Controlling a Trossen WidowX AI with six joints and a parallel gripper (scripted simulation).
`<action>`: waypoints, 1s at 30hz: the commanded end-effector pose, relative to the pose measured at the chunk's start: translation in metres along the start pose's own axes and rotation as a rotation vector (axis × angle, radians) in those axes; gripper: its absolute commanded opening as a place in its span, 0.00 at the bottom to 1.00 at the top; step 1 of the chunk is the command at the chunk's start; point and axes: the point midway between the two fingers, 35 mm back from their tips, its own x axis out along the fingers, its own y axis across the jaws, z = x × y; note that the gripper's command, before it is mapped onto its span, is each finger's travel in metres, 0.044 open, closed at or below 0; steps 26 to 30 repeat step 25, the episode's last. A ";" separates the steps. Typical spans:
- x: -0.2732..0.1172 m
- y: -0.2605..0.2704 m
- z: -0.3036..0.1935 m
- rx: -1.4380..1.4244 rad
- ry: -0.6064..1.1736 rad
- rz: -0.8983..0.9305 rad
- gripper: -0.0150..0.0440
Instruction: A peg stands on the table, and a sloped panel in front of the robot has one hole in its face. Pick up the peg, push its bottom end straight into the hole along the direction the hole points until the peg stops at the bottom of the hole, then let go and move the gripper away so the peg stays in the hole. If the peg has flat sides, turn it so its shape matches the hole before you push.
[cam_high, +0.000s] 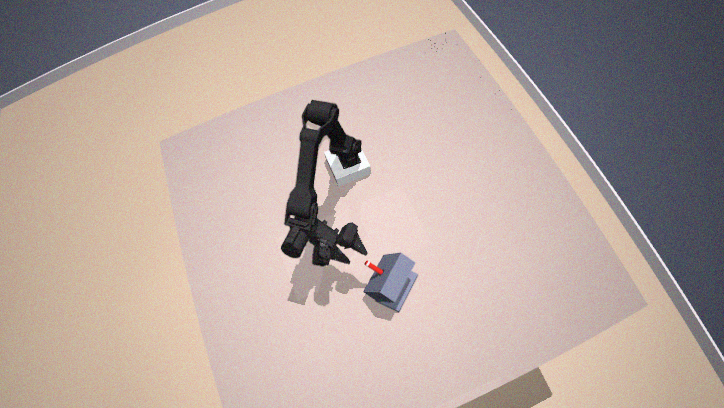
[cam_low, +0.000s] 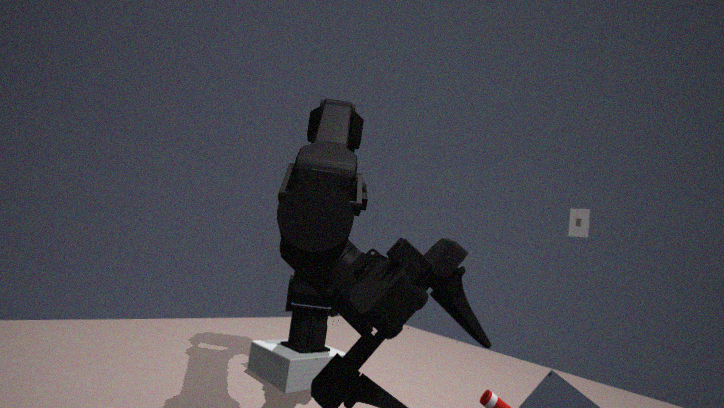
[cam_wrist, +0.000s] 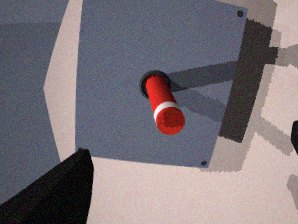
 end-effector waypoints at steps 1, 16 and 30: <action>-0.010 0.002 0.003 -0.016 -0.009 0.005 1.00; -0.031 -0.003 -0.002 -0.012 -0.011 0.008 1.00; -0.042 -0.004 -0.003 -0.011 -0.011 0.008 1.00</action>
